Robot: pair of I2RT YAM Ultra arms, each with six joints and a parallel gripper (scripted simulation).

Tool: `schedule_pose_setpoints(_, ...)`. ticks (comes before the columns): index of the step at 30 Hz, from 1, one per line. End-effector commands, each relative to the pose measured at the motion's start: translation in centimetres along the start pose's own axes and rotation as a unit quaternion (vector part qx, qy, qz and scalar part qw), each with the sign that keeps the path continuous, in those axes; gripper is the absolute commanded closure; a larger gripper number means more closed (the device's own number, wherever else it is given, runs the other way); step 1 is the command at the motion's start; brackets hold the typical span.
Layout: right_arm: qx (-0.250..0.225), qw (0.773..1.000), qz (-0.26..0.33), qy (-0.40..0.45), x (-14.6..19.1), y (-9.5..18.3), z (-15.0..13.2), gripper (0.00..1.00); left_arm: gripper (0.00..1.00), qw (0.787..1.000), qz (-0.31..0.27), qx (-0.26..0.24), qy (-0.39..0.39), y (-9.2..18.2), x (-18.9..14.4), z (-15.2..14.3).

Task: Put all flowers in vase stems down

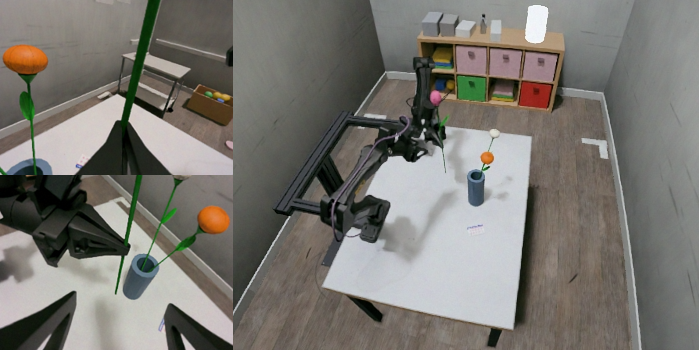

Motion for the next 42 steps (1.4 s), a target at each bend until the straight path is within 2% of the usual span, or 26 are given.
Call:
schedule_pose_setpoints(1,-0.02,1.0,-0.004,-0.011,-0.2,0.7,0.4,0.3,1.0,1.0,-0.008,-0.025,0.009,0.0,-0.1,1.6)
schedule_pose_setpoints(25,-0.019,1.0,-0.004,-0.011,-0.2,0.6,0.5,0.3,1.0,1.0,-0.008,-0.019,0.008,0.3,0.1,1.0)
schedule_pose_setpoints(31,-0.006,1.0,0.0,-0.002,-0.1,-0.4,0.7,0.3,1.0,1.0,-0.008,-0.02,0.008,0.3,0.1,1.1)
schedule_pose_setpoints(36,-0.019,1.0,-0.004,-0.01,-0.7,-0.6,1.9,0.3,1.0,1.0,-0.008,-0.02,0.008,0.3,0.1,1.1)
schedule_pose_setpoints(42,-0.015,1.0,-0.004,-0.007,-0.9,-2.5,2.8,0.3,1.0,1.0,-0.008,-0.02,0.008,0.3,0.1,1.1)
Point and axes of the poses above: on each arm, the point where the finger pads meet when closed, its own y axis back along the fingers, its own x axis across the jaws, z = x × y, the point moved 9 cm from there along y, back along the fingers, and after that the axes turned 15 degrees about y, right-handed, at the moved point
